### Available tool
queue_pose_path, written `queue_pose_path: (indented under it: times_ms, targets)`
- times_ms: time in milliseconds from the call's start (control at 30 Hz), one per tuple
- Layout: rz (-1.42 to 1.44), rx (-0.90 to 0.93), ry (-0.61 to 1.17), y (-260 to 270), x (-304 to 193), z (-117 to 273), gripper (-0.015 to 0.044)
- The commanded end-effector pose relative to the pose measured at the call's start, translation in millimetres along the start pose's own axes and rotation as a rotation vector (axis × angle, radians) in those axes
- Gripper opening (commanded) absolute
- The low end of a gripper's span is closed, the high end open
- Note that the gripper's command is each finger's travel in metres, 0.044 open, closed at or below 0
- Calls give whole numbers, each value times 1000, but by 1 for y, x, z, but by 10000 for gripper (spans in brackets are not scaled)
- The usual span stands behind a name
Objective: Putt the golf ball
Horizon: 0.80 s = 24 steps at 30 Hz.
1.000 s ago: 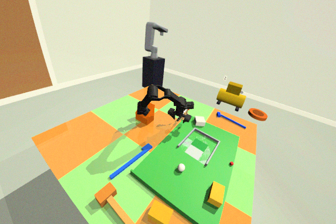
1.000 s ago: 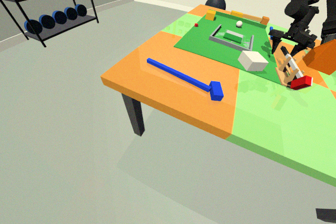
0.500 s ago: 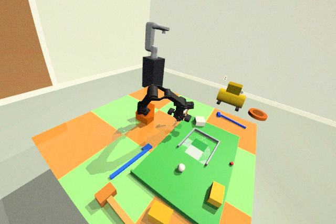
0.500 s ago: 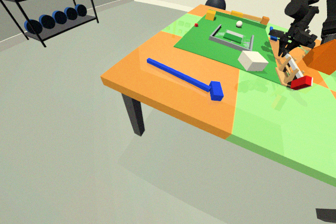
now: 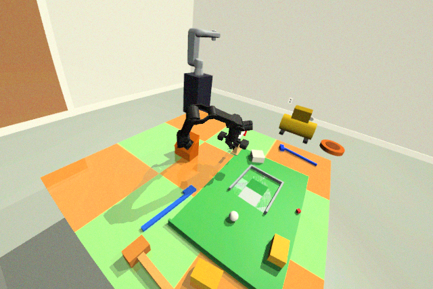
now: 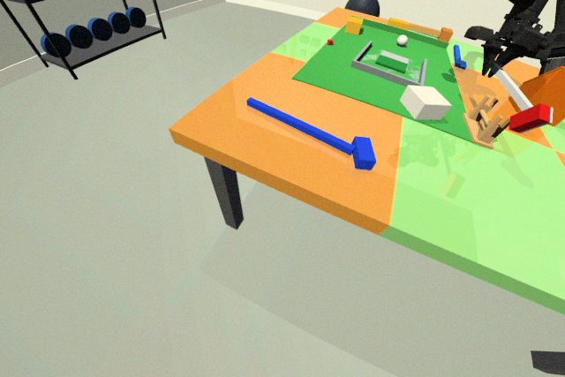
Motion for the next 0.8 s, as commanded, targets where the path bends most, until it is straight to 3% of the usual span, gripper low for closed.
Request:
queue_pose_path:
  times_ms: [0,200,767]
  targets:
    - [-6,-5,-13,0,7,29,0]
    - [-22,-12,-4,-1,4,34,0]
    - [-646,-69,36,-15,-124,84,0]
Point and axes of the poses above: the point midway between the two fingers, 35 mm back from their tips, its own z axis back along the fingers, its own y axis across the jaws, x = y × z, the point moved 5 cm from there along z, back along the fingers, and after that the axes turned 10 degrees about z, right-handed, at the moved point
